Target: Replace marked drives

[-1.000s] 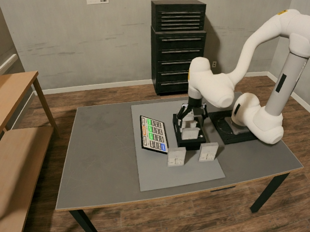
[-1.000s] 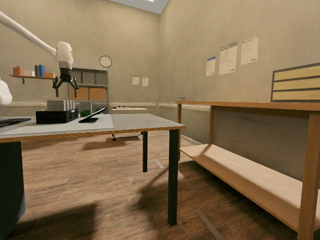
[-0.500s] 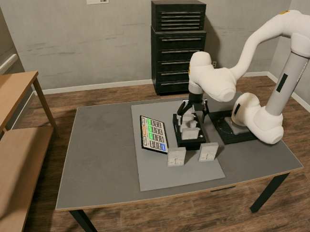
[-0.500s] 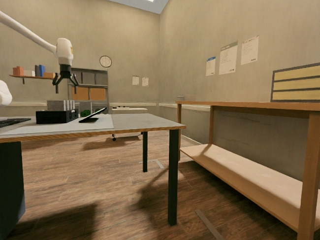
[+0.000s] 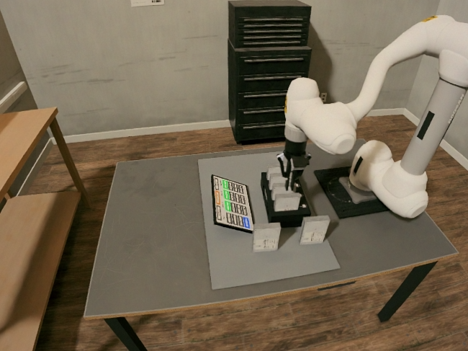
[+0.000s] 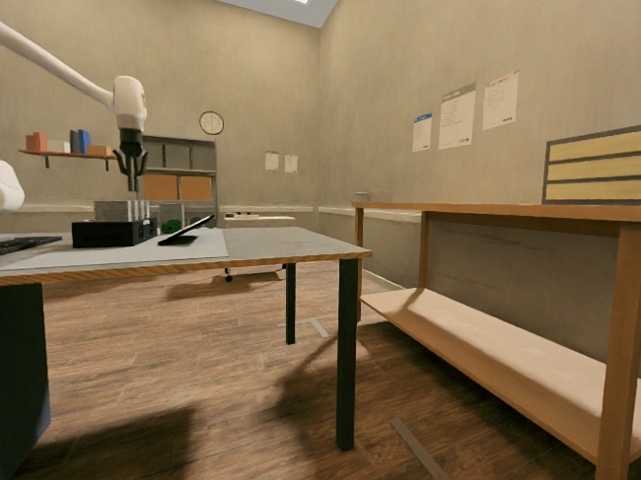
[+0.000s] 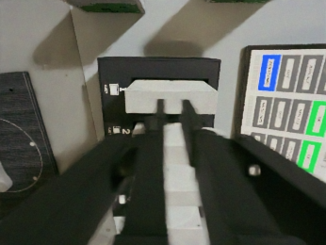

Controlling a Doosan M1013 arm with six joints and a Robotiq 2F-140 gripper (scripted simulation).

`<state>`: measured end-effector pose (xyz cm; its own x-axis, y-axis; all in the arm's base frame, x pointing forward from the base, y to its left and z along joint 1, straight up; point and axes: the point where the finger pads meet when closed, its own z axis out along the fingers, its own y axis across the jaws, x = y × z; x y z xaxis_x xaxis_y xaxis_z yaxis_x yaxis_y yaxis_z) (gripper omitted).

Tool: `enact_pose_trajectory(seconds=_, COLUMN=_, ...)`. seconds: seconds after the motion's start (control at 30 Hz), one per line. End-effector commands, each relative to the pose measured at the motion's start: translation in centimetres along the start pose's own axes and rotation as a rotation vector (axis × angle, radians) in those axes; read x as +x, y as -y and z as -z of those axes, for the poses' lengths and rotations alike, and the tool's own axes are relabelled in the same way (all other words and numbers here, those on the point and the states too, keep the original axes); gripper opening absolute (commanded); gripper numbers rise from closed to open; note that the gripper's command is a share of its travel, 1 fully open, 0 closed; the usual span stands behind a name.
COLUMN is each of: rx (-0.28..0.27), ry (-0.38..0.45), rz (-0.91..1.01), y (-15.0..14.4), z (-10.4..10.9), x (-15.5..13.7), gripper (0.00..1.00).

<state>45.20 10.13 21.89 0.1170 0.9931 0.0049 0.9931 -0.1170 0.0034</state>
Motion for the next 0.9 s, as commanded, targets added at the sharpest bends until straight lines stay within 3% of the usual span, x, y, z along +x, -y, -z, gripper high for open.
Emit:
enact_pose_trajectory(seconds=0.0, rx=-0.001, ry=-0.001, rz=0.0, y=0.0, z=0.1, x=0.0, gripper=0.1)
enact_pose_trajectory(seconds=0.7, rx=-0.001, ry=-0.001, rz=-0.008, y=-0.2, z=0.1, x=0.0, gripper=0.1)
enact_pose_trajectory(seconds=0.87, rx=-0.001, ry=-0.001, rz=-0.235, y=-3.7, z=2.5, x=-0.6, gripper=0.1)
